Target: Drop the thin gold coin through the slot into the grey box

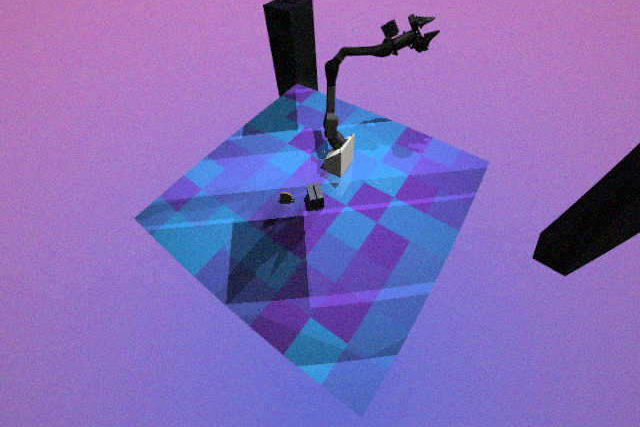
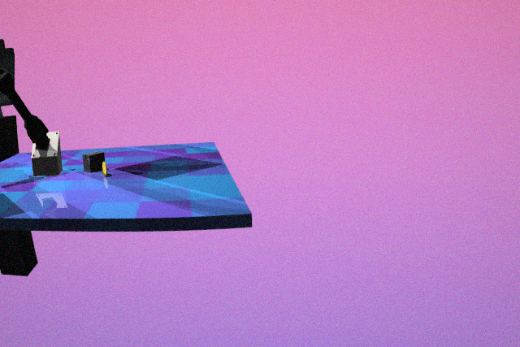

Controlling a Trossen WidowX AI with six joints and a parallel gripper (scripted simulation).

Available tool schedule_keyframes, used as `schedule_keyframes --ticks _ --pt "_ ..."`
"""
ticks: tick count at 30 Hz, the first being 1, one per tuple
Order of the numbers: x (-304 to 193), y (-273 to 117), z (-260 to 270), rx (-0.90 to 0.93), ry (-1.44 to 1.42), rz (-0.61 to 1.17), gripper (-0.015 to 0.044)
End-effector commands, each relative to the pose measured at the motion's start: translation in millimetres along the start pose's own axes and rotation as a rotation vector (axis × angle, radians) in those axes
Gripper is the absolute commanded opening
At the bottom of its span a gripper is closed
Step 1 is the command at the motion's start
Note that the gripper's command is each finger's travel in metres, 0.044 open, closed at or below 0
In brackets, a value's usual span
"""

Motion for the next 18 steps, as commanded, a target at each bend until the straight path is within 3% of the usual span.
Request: schedule_keyframes --ticks 1,9,18 --pt "2.1 0.2 1.5 0.000 0.000 -0.006 0.0374" --pt "84.8 16.3 59.2 0.002 -0.239 -0.241 0.0164" --pt "206.1 14.7 133.8 -0.128 -0.650 -0.562 0.0161"
Point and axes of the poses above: the point midway between the two fingers, 35 mm back from their tips, its own y axis out along the fingers, its own z axis across the jaws, x = y × z, the point moved 7 cm from there along -y, back along the fingers, and after that the axes turned 1 degree about -y, right-handed, at the moved point
